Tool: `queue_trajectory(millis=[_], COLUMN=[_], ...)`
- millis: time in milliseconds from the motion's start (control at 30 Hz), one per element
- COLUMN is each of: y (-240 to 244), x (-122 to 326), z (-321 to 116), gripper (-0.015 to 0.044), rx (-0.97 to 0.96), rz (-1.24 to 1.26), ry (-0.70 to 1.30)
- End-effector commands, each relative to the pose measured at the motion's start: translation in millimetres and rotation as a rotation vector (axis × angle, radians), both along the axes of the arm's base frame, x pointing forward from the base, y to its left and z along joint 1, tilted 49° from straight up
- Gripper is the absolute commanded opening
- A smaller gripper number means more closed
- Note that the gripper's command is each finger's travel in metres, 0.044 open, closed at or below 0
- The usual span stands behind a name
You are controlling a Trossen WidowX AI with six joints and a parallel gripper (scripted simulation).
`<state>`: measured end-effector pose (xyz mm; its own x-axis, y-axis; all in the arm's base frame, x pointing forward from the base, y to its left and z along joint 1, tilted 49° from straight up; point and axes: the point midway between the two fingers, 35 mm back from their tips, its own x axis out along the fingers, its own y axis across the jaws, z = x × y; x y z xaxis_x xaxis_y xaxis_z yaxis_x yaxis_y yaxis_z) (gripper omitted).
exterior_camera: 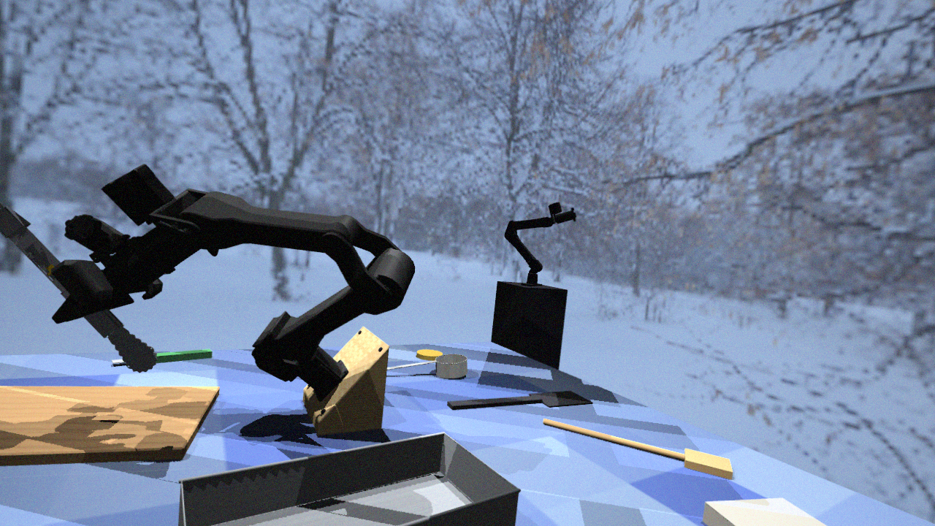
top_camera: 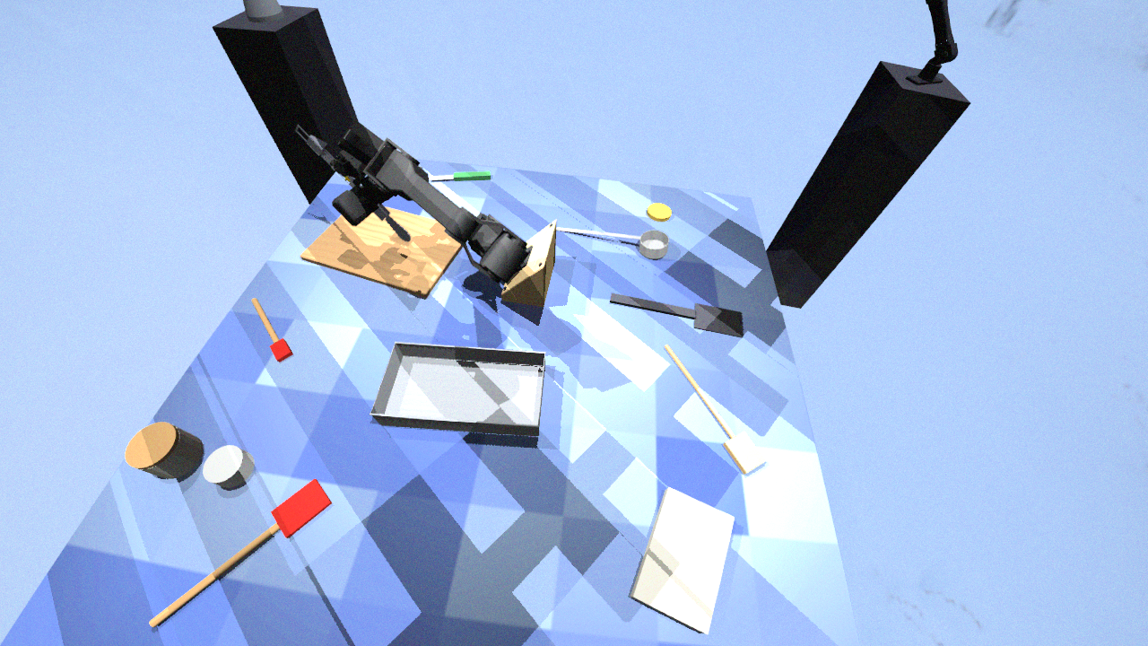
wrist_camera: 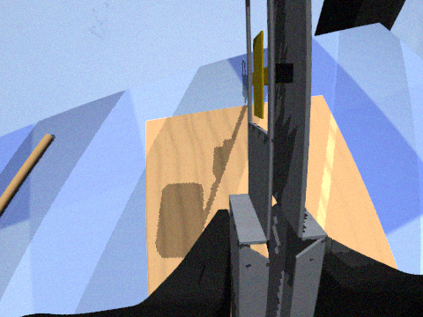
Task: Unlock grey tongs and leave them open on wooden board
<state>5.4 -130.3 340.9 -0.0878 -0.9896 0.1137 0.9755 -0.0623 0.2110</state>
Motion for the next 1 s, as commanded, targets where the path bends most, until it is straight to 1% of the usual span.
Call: queue_trajectory(millis=[0, 667, 967], y=[2, -15, -24], x=[1, -6, -8], z=[10, 18, 17], gripper=[-0.0150, -0.0150, -0.0150], rx=[0.007, 0.250, 0.282], rz=[0.003, 0.068, 0.086], ry=[-0.016, -0.106, -0.104])
